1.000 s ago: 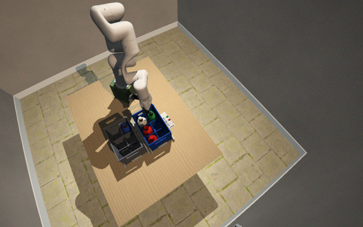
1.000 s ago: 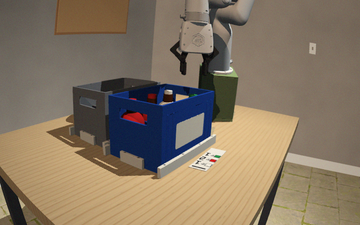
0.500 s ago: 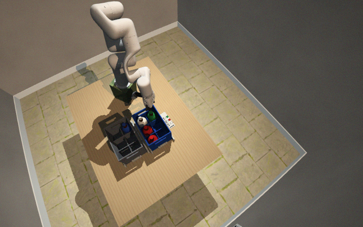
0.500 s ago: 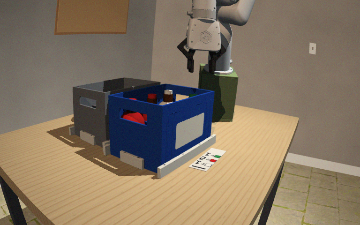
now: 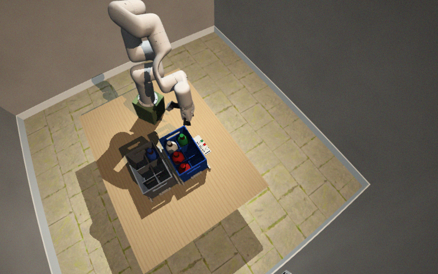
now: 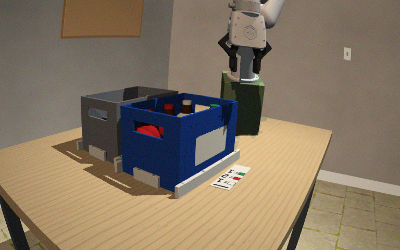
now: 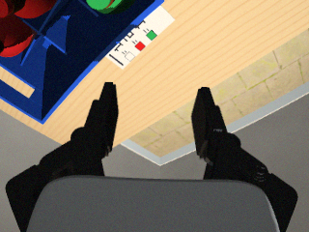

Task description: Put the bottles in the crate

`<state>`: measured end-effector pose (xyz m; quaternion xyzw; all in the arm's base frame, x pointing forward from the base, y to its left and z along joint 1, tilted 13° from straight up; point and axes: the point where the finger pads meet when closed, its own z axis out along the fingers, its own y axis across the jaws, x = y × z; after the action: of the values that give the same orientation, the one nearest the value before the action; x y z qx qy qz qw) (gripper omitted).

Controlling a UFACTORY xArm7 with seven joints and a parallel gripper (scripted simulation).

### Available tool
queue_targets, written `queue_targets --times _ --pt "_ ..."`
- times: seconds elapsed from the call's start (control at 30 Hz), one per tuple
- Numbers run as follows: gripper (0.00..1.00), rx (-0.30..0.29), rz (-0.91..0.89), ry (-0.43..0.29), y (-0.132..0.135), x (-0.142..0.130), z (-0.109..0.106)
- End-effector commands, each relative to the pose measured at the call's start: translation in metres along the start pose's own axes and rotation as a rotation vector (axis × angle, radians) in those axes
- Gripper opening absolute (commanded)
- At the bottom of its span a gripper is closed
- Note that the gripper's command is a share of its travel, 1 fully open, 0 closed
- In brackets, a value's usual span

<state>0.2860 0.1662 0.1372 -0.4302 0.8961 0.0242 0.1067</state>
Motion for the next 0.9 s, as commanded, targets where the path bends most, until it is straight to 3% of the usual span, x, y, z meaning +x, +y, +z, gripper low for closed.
queue_targets --times 0.0,0.87 --pt "0.65 0.002 0.0 -0.002 0.014 -0.012 -0.011" --pt "0.65 0.001 0.0 -0.002 0.095 -0.075 -0.063"
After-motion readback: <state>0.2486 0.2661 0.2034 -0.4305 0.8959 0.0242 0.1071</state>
